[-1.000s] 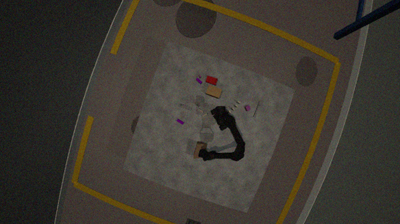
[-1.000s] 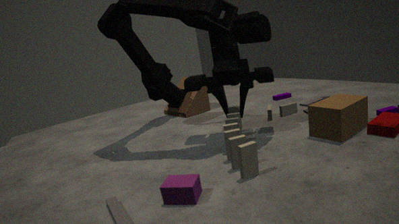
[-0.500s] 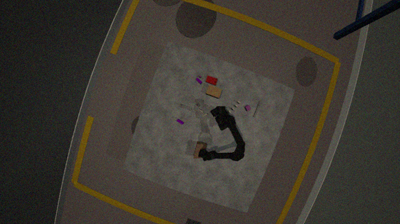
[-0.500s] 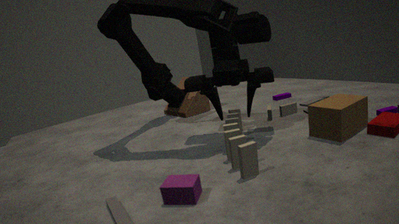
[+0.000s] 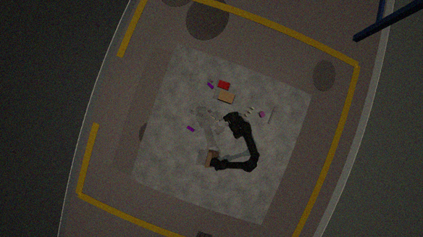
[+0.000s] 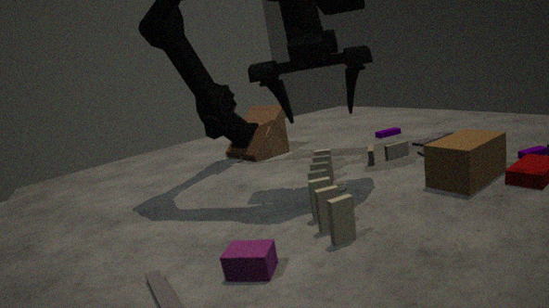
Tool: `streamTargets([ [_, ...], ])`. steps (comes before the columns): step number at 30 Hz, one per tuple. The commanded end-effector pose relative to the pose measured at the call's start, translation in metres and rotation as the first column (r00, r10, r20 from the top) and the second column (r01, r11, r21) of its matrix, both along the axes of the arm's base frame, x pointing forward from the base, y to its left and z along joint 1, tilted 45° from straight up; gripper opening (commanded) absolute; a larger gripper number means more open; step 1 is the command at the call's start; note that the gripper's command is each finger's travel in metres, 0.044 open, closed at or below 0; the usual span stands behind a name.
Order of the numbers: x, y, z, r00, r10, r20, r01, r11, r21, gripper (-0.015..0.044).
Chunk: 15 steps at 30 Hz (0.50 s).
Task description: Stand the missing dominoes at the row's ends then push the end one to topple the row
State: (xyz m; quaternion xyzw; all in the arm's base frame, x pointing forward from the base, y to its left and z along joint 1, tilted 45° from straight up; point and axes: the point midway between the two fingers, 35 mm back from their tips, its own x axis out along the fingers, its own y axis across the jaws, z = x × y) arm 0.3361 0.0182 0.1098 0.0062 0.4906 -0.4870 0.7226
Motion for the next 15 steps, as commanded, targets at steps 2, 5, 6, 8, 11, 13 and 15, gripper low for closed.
streamTargets([
  [2,-0.009,0.041,0.043,0.999,0.043,0.010,-0.043,0.999,0.015,0.0440],
  [5,-0.009,0.041,0.043,0.999,0.043,0.010,-0.043,0.999,0.015,0.0440],
  [6,-0.009,0.041,0.043,0.999,0.043,0.010,-0.043,0.999,0.015,0.0440],
  [8,-0.006,0.044,0.032,0.999,0.029,0.014,-0.029,0.999,0.014,0.0440],
  [11,0.004,0.054,-0.018,0.999,-0.033,0.031,0.032,0.999,0.009,0.0440],
  [13,0.008,0.059,-0.055,0.996,-0.077,0.043,0.076,0.997,0.004,0.0440],
  [15,0.008,0.061,-0.079,0.993,-0.104,0.052,0.104,0.995,0.001,0.0440],
])
